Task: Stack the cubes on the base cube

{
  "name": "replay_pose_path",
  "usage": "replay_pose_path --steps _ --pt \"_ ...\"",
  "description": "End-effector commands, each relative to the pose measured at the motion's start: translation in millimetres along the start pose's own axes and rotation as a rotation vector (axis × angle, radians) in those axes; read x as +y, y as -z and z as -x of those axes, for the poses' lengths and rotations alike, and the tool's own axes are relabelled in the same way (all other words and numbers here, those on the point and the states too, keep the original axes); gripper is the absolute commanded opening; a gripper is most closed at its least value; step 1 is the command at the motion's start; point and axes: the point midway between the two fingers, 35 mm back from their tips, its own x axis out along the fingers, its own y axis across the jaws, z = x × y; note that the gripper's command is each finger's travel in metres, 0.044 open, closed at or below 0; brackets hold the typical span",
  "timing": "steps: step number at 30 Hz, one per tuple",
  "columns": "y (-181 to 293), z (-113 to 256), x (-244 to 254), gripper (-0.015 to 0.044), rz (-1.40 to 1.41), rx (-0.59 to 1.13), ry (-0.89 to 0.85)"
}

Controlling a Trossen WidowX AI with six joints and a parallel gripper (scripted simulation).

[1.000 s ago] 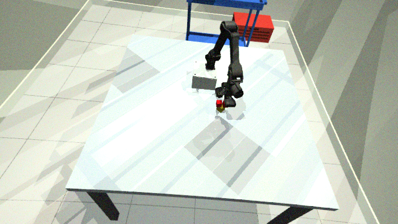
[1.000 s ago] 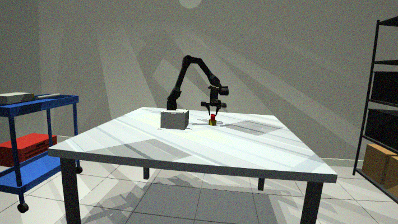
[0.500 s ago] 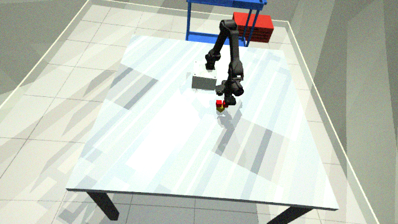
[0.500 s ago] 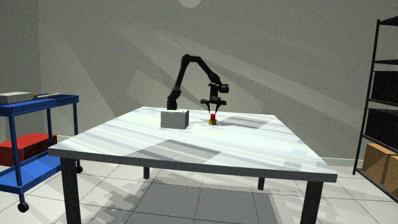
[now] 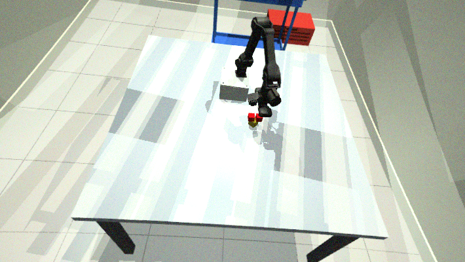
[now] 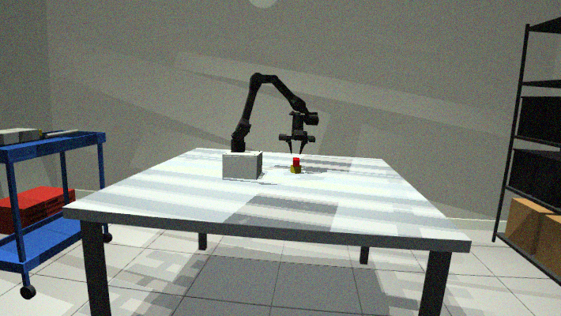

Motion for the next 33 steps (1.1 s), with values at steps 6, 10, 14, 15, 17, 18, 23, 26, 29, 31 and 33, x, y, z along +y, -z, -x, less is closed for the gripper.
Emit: replay_pose_path --steps 6,10,14,15,17,18,23,26,29,31,33 --pt "1.0 13.0 3.7 0.0205 0.004 0.004 -0.017" --pt "1.0 16.8 3.7 0.0205 0.004 0.004 -0.017" --pt "1.1 20.7 3.6 0.0205 0.004 0.004 -0.017" --pt "1.1 21.7 3.6 0.0205 0.004 0.004 -0.017" --pt "1.1 23.6 3.6 0.0205 0.004 0.004 -0.017" --pt "1.1 24.6 3.6 0.0205 0.004 0.004 -0.017" --pt "1.1 29.6 3.5 0.0205 0.004 0.004 -0.017" --pt "1.1 32.6 3.4 0.0205 0.004 0.004 -0.017" --pt "1.1 32.7 3.4 0.0205 0.004 0.004 -0.017" --pt "1.1 32.7 3.4 0.0205 0.004 0.004 -0.017" --pt "1.1 32.7 3.4 0.0205 0.004 0.004 -0.017"
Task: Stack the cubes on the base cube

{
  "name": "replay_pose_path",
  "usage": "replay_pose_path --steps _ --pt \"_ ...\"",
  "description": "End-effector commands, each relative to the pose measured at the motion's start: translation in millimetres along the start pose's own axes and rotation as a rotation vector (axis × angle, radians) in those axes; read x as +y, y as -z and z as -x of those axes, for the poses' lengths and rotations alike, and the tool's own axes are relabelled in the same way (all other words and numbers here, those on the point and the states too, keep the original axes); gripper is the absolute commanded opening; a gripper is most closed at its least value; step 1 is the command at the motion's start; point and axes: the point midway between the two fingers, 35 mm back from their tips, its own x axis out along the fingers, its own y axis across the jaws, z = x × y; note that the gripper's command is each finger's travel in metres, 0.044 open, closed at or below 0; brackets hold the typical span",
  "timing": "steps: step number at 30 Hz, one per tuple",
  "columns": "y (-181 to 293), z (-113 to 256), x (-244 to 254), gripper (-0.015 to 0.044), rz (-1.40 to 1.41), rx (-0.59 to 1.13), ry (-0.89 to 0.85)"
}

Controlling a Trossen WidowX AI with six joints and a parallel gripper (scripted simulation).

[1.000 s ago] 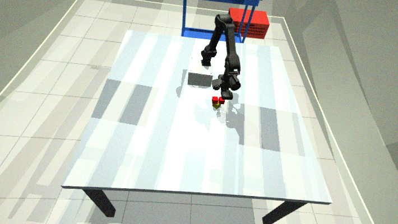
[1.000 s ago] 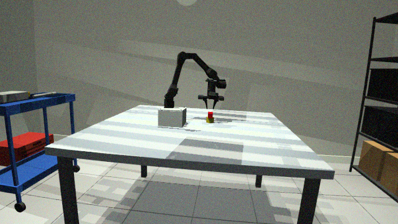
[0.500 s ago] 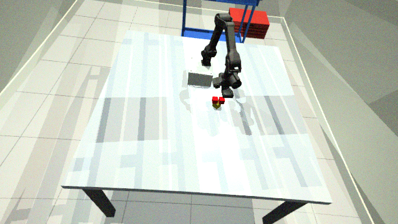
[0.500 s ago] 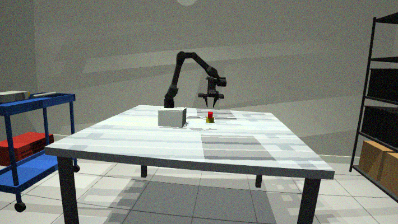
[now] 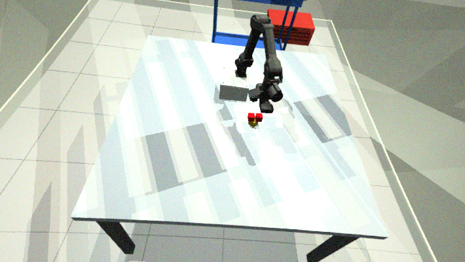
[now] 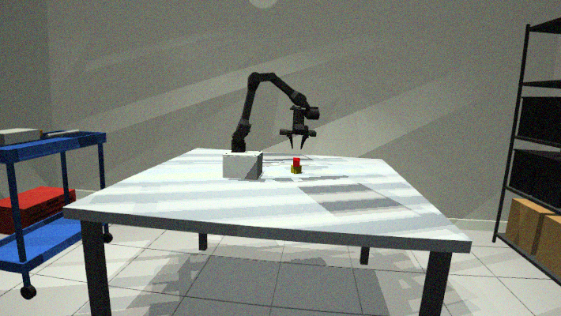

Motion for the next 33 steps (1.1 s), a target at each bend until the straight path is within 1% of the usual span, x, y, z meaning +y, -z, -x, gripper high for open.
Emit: replay_pose_path --steps 1,8,9,14,16,33 --pt "0.5 3.2 2.2 0.0205 0.003 0.002 -0.009" --pt "2.0 2.2 -1.9 0.0389 -0.001 -0.001 0.005" --pt "9.1 2.3 -3.2 0.04 -0.001 -0.001 0.005" --pt "78.0 4.2 -25.9 0.04 -0.001 0.005 0.007" --pt "95.6 4.8 -34.7 0.04 -0.001 0.006 0.008" --pt "97.8 4.9 -35.9 0.04 -0.001 0.007 0.008"
